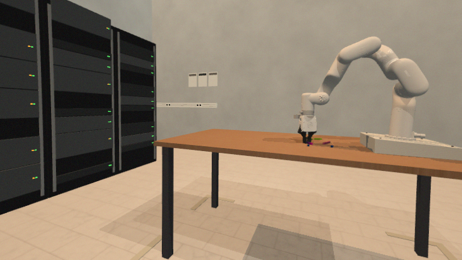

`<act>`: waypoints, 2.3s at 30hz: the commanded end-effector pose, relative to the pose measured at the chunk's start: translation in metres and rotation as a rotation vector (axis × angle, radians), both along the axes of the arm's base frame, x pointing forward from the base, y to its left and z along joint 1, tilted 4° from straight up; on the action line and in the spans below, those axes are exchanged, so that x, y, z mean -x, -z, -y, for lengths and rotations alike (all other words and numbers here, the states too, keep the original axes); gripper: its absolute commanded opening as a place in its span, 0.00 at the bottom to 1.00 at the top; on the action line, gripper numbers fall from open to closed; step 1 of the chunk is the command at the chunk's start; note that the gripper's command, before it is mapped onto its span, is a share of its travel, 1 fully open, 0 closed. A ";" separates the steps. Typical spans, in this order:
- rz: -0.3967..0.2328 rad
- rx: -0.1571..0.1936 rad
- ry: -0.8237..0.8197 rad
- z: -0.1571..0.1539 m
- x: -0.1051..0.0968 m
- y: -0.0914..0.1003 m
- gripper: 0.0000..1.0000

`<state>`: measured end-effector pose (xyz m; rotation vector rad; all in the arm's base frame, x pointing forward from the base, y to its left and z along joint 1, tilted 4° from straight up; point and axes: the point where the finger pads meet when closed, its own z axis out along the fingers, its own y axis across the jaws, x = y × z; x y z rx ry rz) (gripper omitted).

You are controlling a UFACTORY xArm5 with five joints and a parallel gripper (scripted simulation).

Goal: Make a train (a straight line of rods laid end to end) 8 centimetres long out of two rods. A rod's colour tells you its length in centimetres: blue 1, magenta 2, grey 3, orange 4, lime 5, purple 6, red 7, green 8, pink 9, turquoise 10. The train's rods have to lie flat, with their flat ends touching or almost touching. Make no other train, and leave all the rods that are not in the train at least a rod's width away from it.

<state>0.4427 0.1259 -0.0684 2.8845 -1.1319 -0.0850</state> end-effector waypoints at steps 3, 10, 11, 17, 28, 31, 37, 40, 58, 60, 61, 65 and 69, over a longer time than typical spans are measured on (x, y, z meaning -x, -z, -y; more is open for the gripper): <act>0.004 -0.001 0.000 0.000 -0.002 -0.001 0.24; 0.004 -0.001 0.000 0.000 -0.002 -0.001 0.24; 0.004 -0.001 0.000 0.000 -0.002 -0.001 0.24; 0.004 -0.001 0.000 -0.002 -0.002 -0.012 0.24; 0.004 -0.001 0.000 -0.003 -0.005 -0.056 0.24; 0.004 -0.001 0.000 -0.003 -0.006 -0.072 0.24; 0.004 -0.001 0.000 -0.003 -0.007 -0.089 0.24; 0.004 -0.001 0.000 -0.003 -0.007 -0.090 0.24; 0.004 -0.001 0.000 -0.003 -0.007 -0.091 1.00; 0.004 -0.001 0.000 -0.003 -0.007 -0.091 1.00; 0.004 -0.001 0.000 -0.003 -0.007 -0.091 1.00; 0.004 -0.001 0.000 -0.003 -0.007 -0.091 1.00; 0.004 -0.001 0.000 -0.004 -0.007 -0.096 1.00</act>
